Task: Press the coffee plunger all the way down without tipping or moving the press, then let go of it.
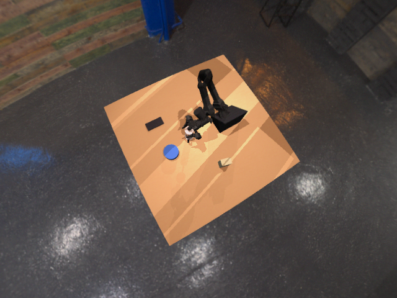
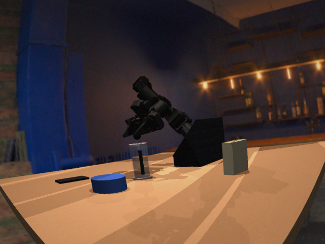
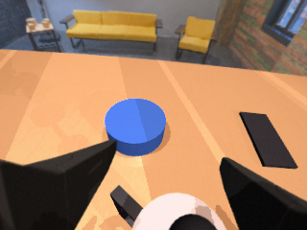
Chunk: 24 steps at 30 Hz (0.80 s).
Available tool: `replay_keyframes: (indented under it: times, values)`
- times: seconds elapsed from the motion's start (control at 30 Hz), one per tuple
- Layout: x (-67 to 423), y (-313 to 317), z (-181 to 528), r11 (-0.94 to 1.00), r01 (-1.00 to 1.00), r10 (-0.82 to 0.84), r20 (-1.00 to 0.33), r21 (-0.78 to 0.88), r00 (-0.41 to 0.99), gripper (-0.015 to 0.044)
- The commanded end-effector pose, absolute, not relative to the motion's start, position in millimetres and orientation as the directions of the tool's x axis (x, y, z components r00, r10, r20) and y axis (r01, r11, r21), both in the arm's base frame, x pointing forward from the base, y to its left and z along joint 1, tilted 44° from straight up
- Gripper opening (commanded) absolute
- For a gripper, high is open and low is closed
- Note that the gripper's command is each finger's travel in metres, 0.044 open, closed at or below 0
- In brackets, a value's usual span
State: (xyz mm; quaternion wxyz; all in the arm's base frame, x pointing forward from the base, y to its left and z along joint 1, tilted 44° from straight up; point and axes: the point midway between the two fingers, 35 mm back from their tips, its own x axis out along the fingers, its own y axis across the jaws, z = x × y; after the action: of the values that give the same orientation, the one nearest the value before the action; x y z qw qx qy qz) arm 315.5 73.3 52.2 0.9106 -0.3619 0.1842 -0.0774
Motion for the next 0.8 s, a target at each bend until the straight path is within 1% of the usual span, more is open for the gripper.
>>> replay_keyframes:
  times: [0.0, 0.23, 0.33, 0.4, 0.6, 0.7, 0.77]
  values:
    - [315, 74, 52, 0.729, 0.004, -0.270, -0.282, -0.684, 0.921, 0.0440]
    - [317, 82, 58, 0.749, 0.004, -0.244, -0.270, -0.663, 0.932, 0.0440]
    - [322, 94, 66, 0.792, 0.014, -0.217, -0.259, -0.611, 0.941, 0.0440]
    - [319, 97, 68, 0.789, 0.012, -0.222, -0.267, -0.614, 0.938, 0.0440]
    - [290, 111, 94, 0.759, 0.001, -0.257, -0.298, -0.652, 0.919, 0.0440]
    - [270, 113, 113, 0.732, 0.003, -0.277, -0.294, -0.681, 0.915, 0.0440]
    - [265, 112, 117, 0.725, 0.004, -0.281, -0.291, -0.688, 0.915, 0.0440]
